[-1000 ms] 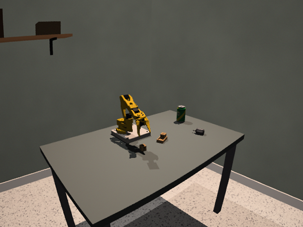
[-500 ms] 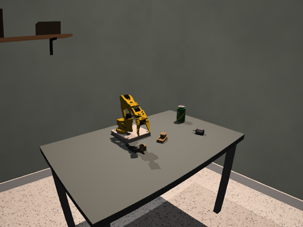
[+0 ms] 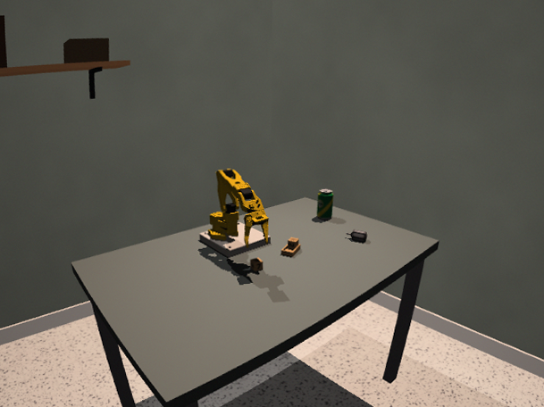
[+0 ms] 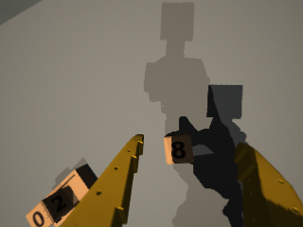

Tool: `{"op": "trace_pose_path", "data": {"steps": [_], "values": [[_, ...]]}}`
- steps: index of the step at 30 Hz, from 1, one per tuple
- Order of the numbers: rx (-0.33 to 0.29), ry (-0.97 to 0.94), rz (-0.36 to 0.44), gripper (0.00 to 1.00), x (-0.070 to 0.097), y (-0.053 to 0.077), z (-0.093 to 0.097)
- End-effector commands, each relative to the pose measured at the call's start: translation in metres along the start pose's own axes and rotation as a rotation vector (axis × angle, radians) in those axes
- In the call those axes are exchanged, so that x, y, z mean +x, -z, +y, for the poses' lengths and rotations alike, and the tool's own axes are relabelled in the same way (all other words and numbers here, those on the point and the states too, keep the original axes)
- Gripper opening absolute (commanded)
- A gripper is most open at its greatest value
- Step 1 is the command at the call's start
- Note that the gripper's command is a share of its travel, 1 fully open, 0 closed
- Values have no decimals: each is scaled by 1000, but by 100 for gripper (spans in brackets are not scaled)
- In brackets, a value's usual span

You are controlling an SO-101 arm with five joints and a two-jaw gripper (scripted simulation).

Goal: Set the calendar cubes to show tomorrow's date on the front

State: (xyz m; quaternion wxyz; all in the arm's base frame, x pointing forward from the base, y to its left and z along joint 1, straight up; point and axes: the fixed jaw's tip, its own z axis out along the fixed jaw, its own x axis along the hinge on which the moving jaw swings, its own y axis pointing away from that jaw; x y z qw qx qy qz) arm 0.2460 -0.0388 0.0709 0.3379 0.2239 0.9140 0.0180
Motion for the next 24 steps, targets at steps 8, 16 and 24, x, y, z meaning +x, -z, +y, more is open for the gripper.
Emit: {"op": "trace_pose_path", "data": {"steps": [8, 16, 24], "values": [[56, 79, 269, 35, 18, -9, -3], [91, 126, 427, 35, 30, -14, -6], [111, 159, 541, 35, 37, -17, -7]]}}
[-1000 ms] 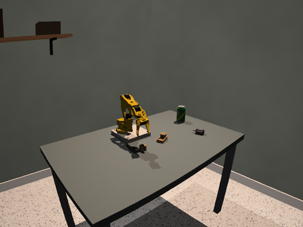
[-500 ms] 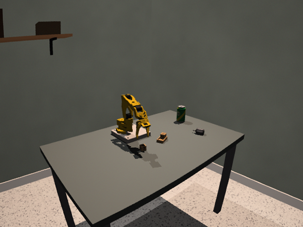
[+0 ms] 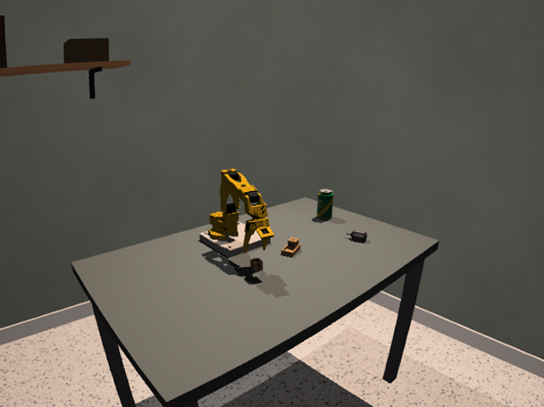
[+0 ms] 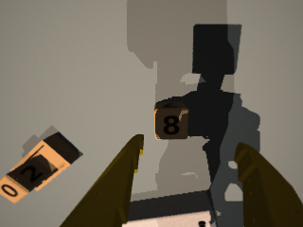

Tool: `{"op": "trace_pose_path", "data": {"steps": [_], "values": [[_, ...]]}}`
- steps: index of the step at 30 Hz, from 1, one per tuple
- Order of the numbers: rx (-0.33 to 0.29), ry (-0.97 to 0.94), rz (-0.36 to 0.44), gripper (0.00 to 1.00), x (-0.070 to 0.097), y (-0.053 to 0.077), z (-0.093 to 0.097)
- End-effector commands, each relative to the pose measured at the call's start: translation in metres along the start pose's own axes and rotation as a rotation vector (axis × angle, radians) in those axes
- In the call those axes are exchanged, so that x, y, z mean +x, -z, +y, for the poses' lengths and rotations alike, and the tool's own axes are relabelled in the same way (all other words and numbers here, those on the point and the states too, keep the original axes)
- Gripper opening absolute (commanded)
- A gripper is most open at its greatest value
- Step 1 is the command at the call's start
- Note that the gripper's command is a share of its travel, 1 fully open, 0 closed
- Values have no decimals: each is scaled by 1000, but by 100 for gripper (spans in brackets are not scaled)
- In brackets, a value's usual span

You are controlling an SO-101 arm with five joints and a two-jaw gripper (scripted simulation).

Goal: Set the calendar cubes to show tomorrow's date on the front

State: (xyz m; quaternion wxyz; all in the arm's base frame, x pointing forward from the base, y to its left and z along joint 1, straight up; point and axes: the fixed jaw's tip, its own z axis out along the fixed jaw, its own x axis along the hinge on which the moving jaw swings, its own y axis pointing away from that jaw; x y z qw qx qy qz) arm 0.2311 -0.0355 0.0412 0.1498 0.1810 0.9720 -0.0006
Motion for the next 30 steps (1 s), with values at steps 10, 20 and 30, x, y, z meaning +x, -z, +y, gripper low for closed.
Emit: {"op": "trace_pose_path", "data": {"steps": [10, 20, 30], "values": [[41, 98, 307, 35, 11, -13, 3], [41, 98, 307, 35, 11, -13, 3], [41, 98, 307, 35, 11, -13, 3]]}}
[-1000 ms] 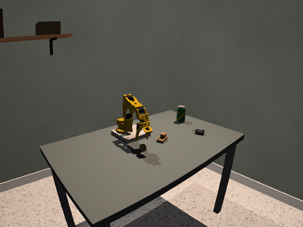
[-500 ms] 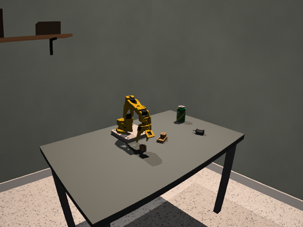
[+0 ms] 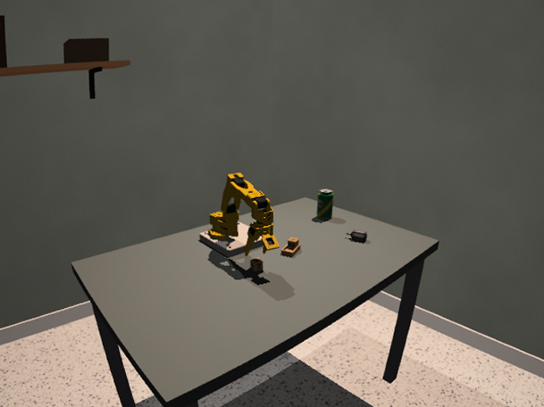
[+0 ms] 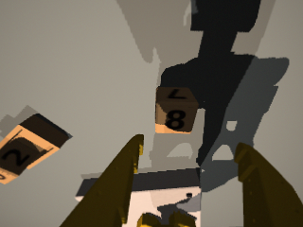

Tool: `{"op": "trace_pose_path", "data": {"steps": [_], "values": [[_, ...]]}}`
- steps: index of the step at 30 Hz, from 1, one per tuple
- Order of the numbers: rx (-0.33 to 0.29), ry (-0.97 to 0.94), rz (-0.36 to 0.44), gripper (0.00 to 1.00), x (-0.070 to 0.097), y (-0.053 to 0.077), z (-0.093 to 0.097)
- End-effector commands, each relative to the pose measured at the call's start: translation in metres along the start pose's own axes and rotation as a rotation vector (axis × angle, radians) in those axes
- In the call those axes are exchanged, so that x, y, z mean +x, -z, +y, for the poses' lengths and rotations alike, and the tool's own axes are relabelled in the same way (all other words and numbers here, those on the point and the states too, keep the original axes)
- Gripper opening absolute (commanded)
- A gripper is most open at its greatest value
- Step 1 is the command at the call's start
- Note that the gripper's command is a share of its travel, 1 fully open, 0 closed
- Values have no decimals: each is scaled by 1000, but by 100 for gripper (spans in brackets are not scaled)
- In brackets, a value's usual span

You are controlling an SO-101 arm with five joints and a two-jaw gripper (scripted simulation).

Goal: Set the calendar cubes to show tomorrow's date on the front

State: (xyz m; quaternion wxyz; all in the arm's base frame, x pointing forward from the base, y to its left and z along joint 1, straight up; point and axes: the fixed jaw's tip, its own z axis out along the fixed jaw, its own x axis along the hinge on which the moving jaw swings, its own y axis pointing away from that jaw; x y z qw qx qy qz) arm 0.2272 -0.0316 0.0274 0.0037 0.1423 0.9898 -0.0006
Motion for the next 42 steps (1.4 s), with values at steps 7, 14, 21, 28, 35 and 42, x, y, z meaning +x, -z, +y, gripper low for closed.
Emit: {"op": "trace_pose_path", "data": {"steps": [7, 14, 21, 28, 35, 42], "values": [[2, 35, 26, 35, 3, 1, 6], [2, 35, 26, 35, 3, 1, 6], [2, 35, 26, 35, 3, 1, 6], [2, 35, 26, 35, 3, 0, 6], [2, 35, 26, 35, 2, -5, 6], [2, 35, 26, 35, 2, -12, 6]]}}
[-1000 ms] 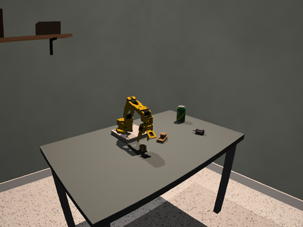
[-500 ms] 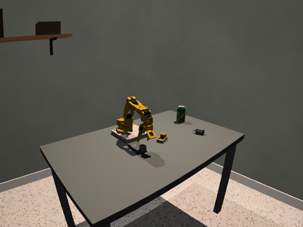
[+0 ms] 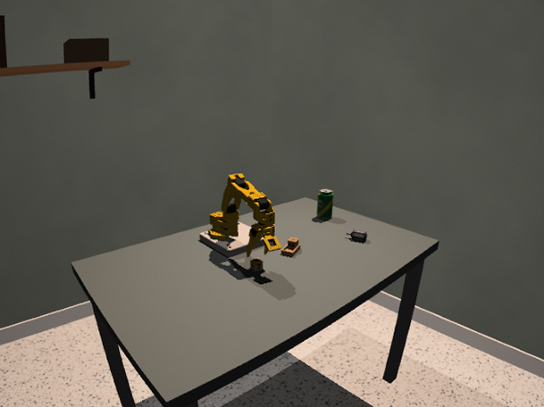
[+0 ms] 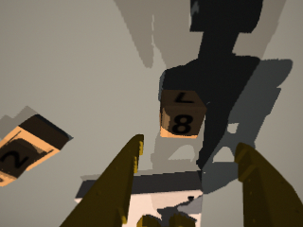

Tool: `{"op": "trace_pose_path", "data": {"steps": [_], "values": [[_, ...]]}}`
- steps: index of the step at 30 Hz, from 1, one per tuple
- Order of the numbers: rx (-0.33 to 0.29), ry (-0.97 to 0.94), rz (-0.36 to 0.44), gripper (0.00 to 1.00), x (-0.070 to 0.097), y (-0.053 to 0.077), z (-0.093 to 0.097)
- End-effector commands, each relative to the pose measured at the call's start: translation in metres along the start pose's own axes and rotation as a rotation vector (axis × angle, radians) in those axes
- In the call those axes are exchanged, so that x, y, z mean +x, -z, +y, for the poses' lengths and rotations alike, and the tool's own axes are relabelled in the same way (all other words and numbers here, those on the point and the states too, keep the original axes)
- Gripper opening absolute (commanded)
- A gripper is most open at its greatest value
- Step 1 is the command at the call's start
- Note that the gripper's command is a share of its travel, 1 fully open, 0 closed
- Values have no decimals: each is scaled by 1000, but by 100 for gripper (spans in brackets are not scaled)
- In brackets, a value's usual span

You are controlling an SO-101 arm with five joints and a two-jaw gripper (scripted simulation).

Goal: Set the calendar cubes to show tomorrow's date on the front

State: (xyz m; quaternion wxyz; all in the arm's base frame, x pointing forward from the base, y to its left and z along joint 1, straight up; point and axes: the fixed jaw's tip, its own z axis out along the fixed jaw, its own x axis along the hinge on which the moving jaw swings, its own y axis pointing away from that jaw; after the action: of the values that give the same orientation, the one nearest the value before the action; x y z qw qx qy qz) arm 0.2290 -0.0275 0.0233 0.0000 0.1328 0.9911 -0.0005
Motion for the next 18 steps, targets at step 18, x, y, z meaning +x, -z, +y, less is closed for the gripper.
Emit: {"op": "trace_pose_path", "data": {"steps": [18], "values": [[1, 16, 18, 35, 3, -31, 2]]}}
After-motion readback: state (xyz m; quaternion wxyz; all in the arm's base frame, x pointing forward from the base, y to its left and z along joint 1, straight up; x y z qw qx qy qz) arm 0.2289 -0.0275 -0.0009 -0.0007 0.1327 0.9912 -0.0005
